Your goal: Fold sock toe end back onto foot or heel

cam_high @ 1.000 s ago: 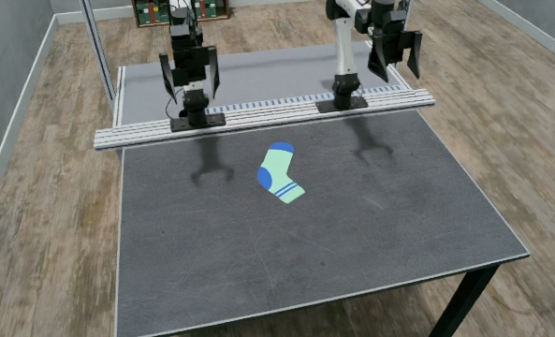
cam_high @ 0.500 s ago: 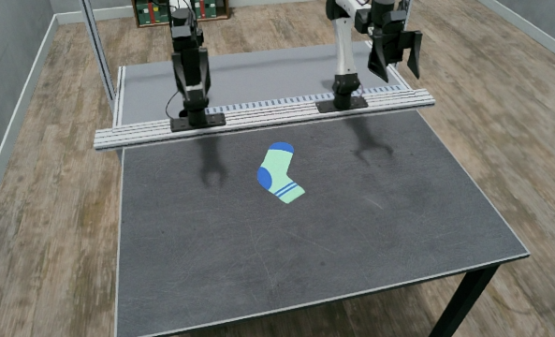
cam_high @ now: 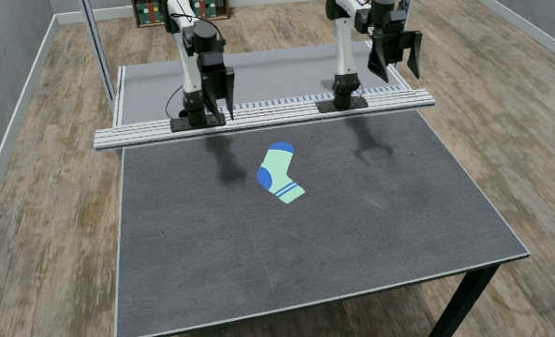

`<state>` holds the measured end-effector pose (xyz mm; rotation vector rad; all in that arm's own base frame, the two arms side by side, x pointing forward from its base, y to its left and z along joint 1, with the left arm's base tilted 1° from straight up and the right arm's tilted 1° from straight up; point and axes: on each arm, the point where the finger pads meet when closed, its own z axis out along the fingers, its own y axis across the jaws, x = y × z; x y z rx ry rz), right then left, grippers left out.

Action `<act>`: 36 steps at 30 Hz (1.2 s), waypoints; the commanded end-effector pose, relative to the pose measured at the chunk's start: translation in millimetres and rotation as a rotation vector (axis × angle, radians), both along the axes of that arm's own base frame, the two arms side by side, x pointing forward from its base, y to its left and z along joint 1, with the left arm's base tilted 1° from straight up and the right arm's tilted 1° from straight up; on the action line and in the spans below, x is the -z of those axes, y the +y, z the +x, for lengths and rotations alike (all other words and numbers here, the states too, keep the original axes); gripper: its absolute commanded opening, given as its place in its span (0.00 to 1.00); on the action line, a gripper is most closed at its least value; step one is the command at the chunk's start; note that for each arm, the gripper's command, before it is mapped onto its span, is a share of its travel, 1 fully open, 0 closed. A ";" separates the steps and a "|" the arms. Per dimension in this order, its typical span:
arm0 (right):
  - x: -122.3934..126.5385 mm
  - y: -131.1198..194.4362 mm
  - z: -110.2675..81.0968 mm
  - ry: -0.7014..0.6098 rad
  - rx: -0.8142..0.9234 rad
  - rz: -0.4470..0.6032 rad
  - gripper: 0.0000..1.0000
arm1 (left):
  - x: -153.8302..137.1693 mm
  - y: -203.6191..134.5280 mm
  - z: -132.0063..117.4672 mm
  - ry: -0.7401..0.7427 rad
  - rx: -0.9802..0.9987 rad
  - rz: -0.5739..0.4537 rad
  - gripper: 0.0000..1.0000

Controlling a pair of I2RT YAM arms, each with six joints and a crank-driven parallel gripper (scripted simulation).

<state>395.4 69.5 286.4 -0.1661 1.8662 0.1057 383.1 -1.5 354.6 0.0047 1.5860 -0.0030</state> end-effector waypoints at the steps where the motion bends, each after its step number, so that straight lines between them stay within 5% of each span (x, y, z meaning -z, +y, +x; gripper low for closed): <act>1: 4.9 12.5 0.0 0.055 -0.018 -0.008 0.34 | -5.9 1.5 -0.7 -0.015 -0.005 -0.001 1.00; 17: 71.8 87.0 -22.0 0.337 -0.206 -0.119 0.34 | -5.9 1.5 -0.7 -0.015 -0.005 -0.001 1.00; 36: 145.5 160.2 -89.5 0.669 -0.439 -0.351 0.34 | -5.8 1.5 -0.7 -0.015 -0.005 -0.001 1.00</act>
